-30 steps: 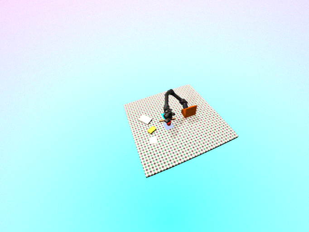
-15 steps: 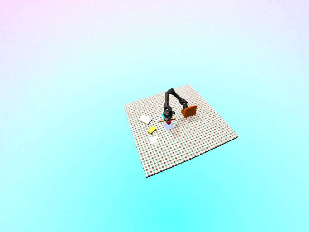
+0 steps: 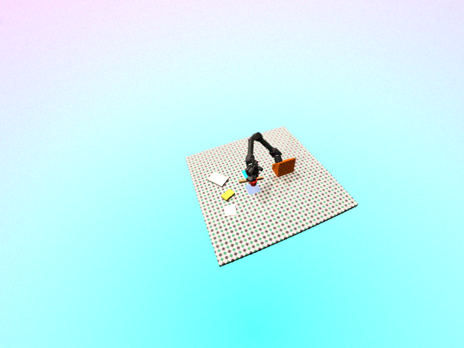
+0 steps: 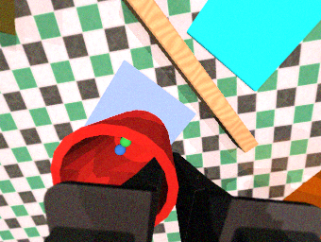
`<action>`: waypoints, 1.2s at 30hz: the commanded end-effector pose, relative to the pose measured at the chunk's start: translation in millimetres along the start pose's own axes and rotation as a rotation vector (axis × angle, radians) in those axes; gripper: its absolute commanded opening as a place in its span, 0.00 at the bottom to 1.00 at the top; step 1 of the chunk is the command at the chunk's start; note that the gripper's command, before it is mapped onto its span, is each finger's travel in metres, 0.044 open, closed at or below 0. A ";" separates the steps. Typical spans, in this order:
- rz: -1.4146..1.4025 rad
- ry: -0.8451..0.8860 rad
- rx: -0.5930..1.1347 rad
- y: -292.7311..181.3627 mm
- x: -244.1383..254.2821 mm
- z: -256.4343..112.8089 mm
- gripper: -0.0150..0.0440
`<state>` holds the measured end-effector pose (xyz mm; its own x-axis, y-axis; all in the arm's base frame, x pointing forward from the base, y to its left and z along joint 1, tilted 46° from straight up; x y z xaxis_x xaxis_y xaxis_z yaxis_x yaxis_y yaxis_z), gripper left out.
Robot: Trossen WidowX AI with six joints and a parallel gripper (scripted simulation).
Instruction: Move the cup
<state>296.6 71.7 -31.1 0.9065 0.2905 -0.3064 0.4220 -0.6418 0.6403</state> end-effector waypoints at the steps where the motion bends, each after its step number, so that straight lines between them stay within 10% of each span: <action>1: 0.000 0.005 -0.002 5.3 -3.2 -1.1 0.25; 36: 0.001 0.003 -0.002 62.4 -45.2 -2.1 0.25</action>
<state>283.2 23.0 20.1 0.9087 0.2883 -0.3018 0.4173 -0.6445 0.6407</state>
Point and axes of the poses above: the point midway between the two fingers, 35 mm back from their tips, its own z axis out along the fingers, its own x axis across the jaws, y = z × x, the point moved 3 cm from there along -z, back along the fingers, and after that the axes turned 5 degrees about z, right-handed, at the moved point
